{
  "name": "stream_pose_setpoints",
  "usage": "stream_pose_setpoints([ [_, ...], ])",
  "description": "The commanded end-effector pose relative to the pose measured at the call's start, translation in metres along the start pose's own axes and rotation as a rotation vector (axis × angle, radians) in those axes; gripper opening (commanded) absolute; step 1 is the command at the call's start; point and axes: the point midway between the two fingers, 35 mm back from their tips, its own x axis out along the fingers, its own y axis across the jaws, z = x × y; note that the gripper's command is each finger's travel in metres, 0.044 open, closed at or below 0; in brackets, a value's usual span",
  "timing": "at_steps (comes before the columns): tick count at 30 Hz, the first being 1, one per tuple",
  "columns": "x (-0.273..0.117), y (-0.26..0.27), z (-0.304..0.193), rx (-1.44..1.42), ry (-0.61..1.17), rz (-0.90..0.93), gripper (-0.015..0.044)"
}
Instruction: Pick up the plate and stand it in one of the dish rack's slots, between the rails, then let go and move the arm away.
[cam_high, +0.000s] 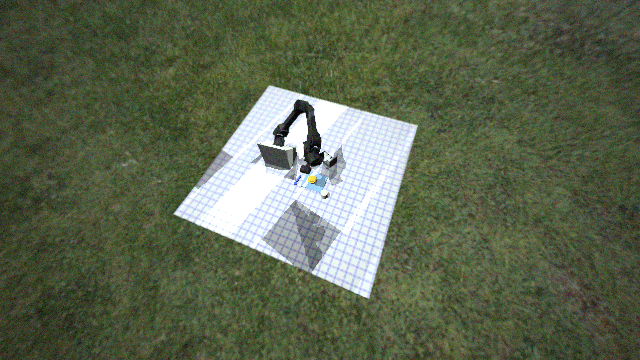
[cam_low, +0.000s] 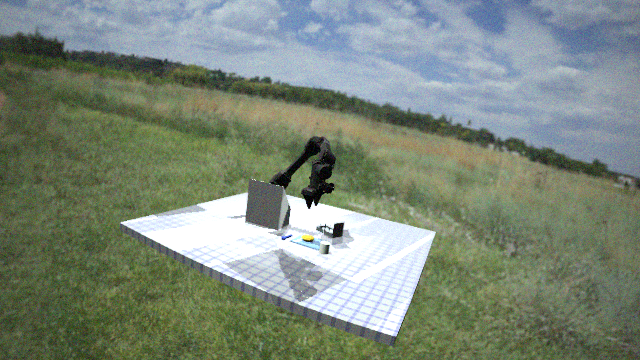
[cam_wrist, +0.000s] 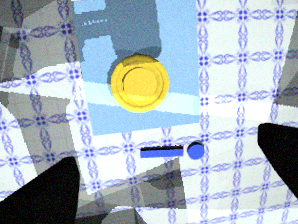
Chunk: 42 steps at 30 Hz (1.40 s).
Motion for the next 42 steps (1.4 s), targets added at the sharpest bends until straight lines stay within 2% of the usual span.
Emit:
stream_pose_setpoints([
  [1, 0.050, 0.002, 0.005, -0.001, 0.010, 0.008, 0.0400],
  [5, 0.104, 0.006, 0.002, -0.003, 0.011, 0.015, 0.0400],
  [42, 0.155, 0.005, -0.001, -0.002, 0.011, 0.016, 0.0400],
])
